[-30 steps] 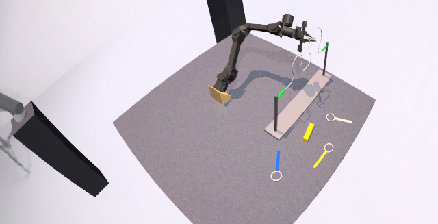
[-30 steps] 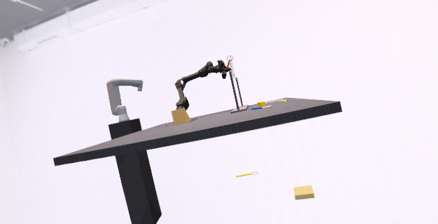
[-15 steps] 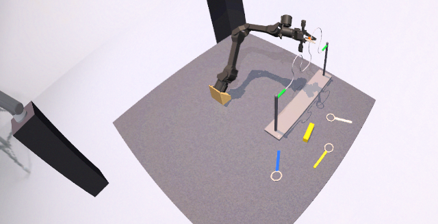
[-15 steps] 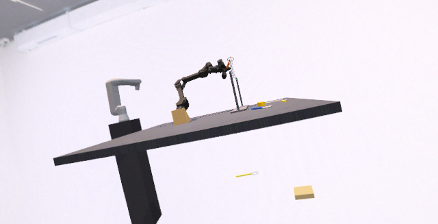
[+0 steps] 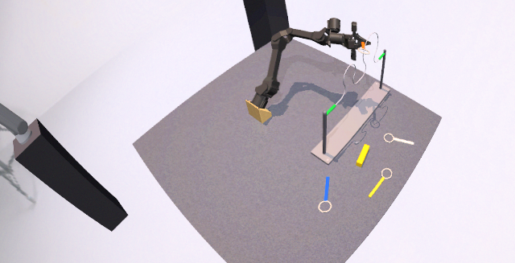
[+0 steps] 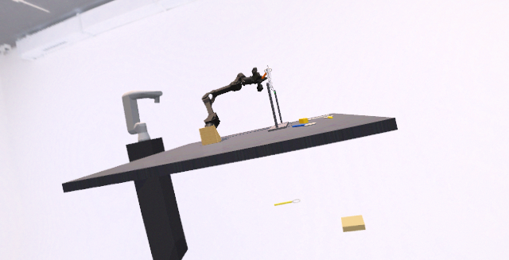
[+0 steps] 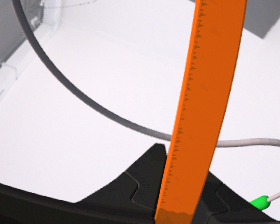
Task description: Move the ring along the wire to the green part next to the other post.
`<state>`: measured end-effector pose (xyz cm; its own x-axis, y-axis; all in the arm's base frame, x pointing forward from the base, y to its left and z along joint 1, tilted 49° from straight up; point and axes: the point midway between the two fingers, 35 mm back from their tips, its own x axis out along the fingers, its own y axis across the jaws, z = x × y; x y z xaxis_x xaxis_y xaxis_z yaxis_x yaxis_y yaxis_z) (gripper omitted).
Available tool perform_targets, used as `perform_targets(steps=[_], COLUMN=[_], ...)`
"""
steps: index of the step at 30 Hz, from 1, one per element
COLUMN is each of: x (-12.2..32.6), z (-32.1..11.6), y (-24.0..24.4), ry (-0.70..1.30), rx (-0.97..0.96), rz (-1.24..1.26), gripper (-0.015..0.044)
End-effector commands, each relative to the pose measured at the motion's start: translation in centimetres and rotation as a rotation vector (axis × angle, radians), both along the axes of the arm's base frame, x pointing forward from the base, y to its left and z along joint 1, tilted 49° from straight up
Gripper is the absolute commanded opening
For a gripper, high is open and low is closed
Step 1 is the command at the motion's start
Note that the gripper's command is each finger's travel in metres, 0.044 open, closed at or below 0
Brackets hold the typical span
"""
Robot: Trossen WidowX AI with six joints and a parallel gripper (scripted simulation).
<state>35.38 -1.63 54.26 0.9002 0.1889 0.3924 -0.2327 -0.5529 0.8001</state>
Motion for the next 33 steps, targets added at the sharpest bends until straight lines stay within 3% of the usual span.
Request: perform_targets(steps=[1,33], x=[-0.1,-0.4], z=[0.0,1.1], y=[-0.1,-1.2], ry=[-0.007,-0.079], rx=[0.048,0.442], rz=[-0.001,0.011], gripper=[-0.015,-0.015])
